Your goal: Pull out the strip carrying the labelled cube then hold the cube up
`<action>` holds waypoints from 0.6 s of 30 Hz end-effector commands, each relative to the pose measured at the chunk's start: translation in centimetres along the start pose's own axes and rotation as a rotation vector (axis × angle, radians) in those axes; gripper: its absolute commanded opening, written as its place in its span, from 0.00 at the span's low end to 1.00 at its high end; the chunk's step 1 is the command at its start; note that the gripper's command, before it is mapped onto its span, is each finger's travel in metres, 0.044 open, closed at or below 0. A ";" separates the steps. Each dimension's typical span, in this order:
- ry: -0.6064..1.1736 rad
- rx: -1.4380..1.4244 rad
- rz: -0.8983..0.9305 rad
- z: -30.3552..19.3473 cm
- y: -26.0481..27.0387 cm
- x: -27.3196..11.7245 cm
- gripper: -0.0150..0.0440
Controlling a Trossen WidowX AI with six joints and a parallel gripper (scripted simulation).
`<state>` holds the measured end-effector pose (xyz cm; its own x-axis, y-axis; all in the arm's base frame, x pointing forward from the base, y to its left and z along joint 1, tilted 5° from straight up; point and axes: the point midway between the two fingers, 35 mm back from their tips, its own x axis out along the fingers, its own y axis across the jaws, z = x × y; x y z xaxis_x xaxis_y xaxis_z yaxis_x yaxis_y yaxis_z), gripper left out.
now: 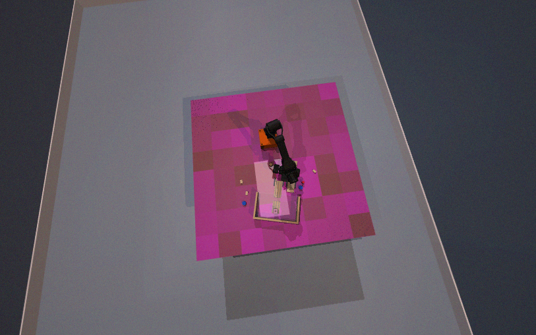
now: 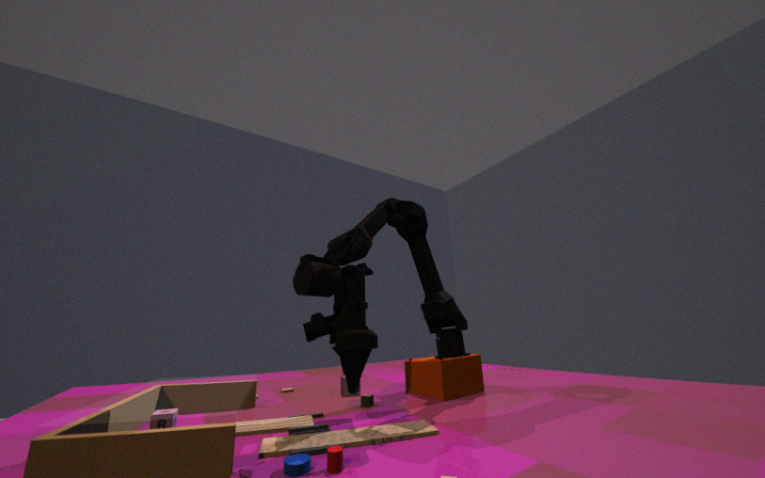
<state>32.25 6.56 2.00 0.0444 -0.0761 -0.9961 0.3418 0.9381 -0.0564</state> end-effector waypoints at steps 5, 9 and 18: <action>-0.008 0.004 0.003 -2.1 -1.3 0.0 0.25; -0.008 0.004 0.004 -2.0 -1.2 -1.7 0.25; -0.008 0.004 0.004 -2.1 -1.3 -3.6 0.25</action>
<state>29.81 6.35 5.15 0.0541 -0.0733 -0.9958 0.3422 0.9383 -0.0505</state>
